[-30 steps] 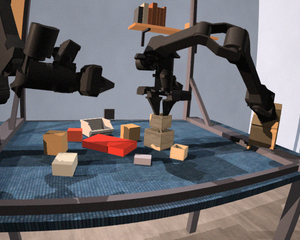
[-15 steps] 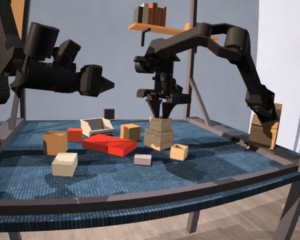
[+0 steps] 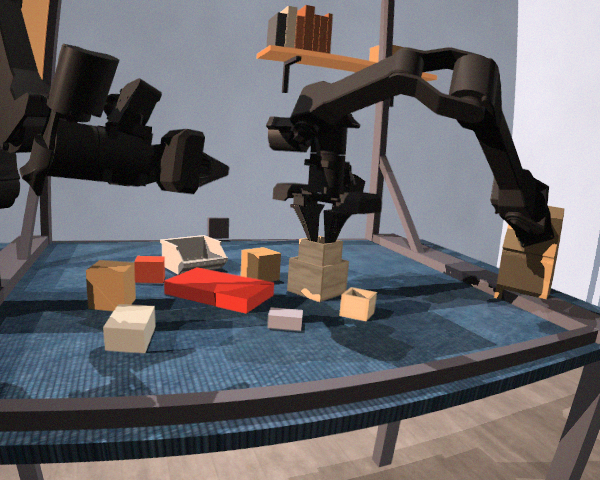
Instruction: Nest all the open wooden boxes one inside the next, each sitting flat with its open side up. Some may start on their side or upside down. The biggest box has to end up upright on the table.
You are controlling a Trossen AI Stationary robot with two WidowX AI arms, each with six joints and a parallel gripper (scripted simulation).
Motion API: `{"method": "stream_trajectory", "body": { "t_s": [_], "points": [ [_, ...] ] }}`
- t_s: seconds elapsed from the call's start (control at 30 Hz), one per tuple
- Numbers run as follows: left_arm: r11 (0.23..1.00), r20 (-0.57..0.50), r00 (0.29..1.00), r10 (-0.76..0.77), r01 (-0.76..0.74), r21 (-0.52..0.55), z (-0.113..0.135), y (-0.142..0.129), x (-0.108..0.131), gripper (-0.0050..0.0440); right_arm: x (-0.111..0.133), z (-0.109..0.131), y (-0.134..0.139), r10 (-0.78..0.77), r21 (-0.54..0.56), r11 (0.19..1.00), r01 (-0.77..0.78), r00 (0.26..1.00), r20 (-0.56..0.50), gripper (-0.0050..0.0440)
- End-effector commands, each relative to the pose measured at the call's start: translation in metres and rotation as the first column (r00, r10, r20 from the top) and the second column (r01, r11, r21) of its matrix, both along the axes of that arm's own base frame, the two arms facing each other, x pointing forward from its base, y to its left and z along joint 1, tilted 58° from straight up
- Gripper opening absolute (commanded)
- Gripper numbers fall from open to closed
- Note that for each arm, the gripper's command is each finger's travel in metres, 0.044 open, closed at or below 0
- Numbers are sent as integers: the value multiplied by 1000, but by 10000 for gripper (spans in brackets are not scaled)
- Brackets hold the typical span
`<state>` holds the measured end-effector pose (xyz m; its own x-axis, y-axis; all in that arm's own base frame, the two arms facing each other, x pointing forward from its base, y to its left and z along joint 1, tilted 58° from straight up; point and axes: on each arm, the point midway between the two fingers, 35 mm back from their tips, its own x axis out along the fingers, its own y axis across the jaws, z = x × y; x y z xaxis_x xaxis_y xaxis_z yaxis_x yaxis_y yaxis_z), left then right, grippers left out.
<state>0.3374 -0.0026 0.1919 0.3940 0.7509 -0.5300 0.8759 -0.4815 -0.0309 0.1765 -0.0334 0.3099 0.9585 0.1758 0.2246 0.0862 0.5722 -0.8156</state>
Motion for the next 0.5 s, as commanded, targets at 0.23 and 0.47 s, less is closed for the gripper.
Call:
{"method": "stream_trajectory", "body": {
  "t_s": [0.23, 0.47],
  "points": [
    [1000, 12, 1000, -5, 5, -8, -1, 8, 2, 216, 0, 0, 0, 1, 3, 1000, -1, 1000, -2, 400],
    [1000, 12, 1000, -5, 5, -8, -5, 14, 6, 216, 0, 0, 0, 1, 3, 1000, -1, 1000, -2, 400]
  ]
}}
